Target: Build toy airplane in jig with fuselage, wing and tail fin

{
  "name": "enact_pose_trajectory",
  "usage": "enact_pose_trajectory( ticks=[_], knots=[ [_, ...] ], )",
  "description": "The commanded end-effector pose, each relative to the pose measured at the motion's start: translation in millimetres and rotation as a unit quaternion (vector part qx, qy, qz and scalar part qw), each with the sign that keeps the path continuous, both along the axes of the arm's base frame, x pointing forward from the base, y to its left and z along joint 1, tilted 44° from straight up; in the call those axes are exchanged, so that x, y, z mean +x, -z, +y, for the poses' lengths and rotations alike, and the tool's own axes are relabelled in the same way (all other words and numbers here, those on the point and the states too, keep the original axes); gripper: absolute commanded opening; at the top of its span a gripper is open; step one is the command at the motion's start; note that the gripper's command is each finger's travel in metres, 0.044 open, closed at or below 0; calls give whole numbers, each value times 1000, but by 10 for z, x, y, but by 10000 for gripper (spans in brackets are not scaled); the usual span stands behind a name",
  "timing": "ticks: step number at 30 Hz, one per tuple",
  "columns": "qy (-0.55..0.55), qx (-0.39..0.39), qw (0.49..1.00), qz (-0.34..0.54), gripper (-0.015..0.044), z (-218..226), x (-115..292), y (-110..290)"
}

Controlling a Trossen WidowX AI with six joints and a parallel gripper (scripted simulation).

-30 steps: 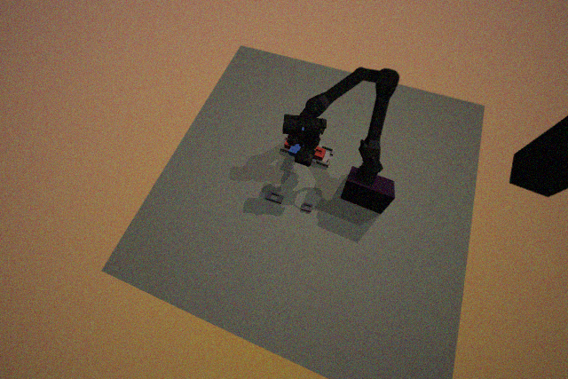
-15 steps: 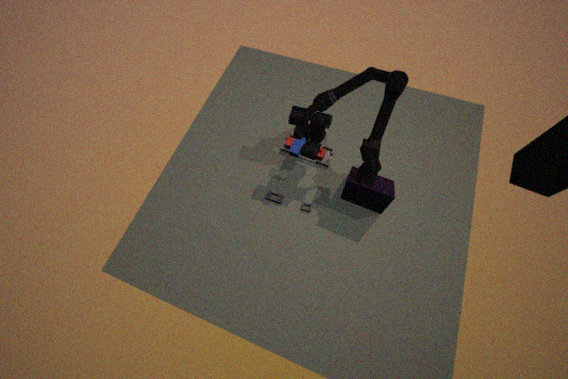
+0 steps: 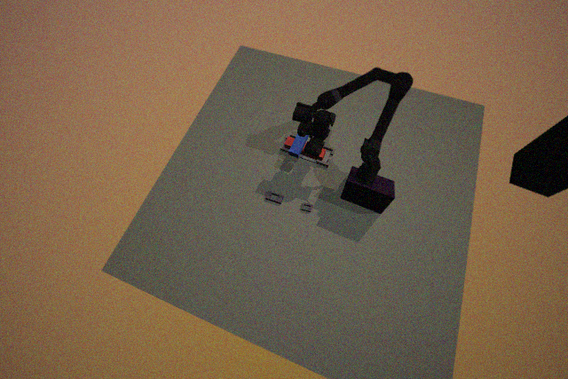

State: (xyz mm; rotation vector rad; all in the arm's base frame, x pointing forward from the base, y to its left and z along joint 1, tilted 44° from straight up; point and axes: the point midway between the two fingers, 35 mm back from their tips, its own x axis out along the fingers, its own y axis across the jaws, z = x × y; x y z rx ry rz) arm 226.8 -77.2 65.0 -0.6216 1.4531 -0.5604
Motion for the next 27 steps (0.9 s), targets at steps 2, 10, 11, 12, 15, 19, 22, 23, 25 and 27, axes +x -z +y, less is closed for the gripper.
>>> enact_pose_trajectory(
  ticks=[2,10,11,12,15,19,22,23,25,27],
  knots=[
    [0,-2,1000,2,66,-13,-11,3],
    [0,-2,1000,2,66,-13,-11,3],
    [0,-2,1000,2,66,-13,-11,3],
    [0,-2,1000,2,66,-13,-11,3],
    [0,-2,1000,2,66,-13,-11,3],
    [0,-2,1000,2,66,-13,-11,3],
    [0,-2,1000,2,66,-21,-9,11],
    [0,-2,1000,2,66,-30,-8,21],
    [0,-1,1000,2,66,-52,-4,46],
    [0,-1,1000,2,66,-74,-1,70]
  ],
)
